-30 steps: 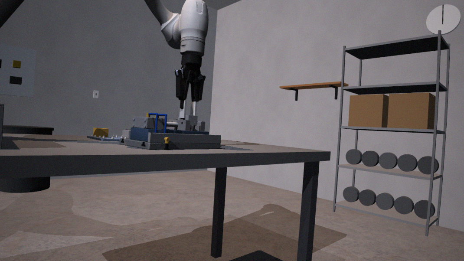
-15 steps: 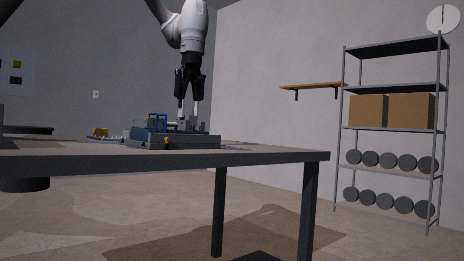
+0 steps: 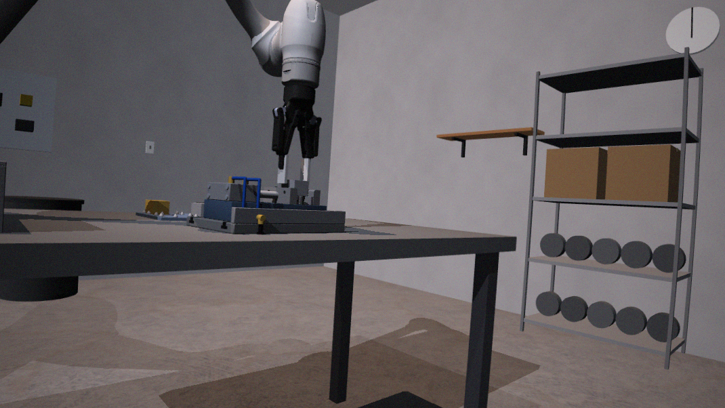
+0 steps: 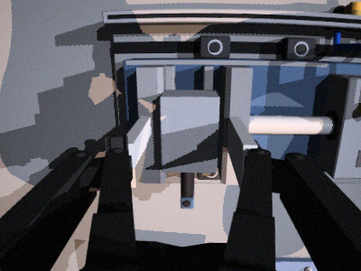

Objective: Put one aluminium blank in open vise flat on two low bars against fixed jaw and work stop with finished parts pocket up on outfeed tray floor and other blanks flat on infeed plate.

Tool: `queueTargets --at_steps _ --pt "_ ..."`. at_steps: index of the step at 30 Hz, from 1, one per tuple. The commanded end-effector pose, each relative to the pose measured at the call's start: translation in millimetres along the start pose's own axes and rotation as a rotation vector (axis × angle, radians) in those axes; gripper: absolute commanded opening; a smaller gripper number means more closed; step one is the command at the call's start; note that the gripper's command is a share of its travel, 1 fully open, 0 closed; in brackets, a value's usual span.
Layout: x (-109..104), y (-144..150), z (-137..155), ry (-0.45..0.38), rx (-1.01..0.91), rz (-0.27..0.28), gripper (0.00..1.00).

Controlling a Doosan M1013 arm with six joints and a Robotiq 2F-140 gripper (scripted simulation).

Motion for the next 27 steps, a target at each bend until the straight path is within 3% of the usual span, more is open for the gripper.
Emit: queueTargets --at_steps 1,27 --pt "-0.2 0.0 0.0 0.0 0.0 0.0 0.4" --pt "-7.3 0.0 0.0 0.0 0.0 0.0 0.4"
Point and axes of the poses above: the point where the finger pads meet when closed, its own x axis out along the fingers, its own y axis across the jaws, z = x × y, the point moved 8 cm from there along -x, back along the fingers, and after that the axes turned 2 degrees about x, right-handed, at the moved point
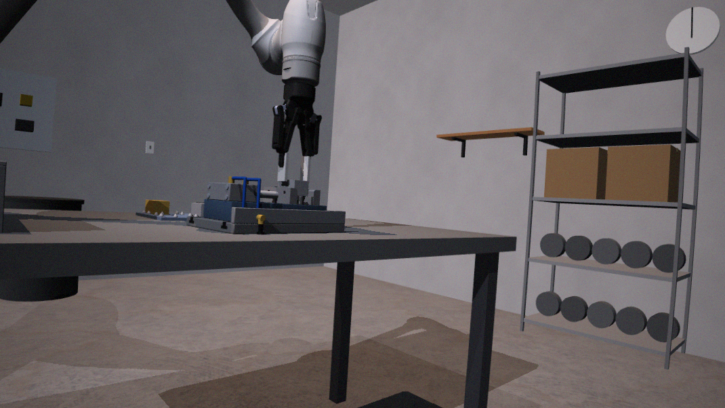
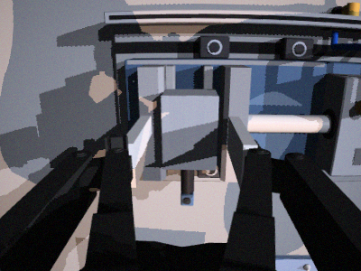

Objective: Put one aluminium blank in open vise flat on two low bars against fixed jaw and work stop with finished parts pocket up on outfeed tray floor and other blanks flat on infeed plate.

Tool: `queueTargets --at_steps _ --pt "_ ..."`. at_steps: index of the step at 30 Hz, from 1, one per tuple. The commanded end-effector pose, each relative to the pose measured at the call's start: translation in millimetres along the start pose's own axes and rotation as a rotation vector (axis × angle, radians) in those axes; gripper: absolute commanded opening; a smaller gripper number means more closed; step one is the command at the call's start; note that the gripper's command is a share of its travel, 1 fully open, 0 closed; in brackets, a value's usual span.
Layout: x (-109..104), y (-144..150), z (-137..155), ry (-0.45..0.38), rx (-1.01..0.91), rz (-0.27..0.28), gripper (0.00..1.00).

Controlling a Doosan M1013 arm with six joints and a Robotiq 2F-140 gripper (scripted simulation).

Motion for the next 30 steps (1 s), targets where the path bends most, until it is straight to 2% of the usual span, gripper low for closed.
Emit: queueTargets --at_steps 1,10,23,30 --pt "-4 0 0 0.0 0.0 0.0 0.4" --pt "-22 0 0 0.0 0.0 0.0 0.4" --pt "-61 0 0 0.0 0.0 0.0 0.4" --pt "-70 0 0 0.0 0.0 0.0 0.4"
Point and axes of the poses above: the point where the finger pads meet when closed, its own x axis out along the fingers, its own y axis across the jaws, z = x × y, the point moved 8 cm from there along -x, back along the fingers, and after that the axes turned 2 degrees about x, right-handed, at the moved point
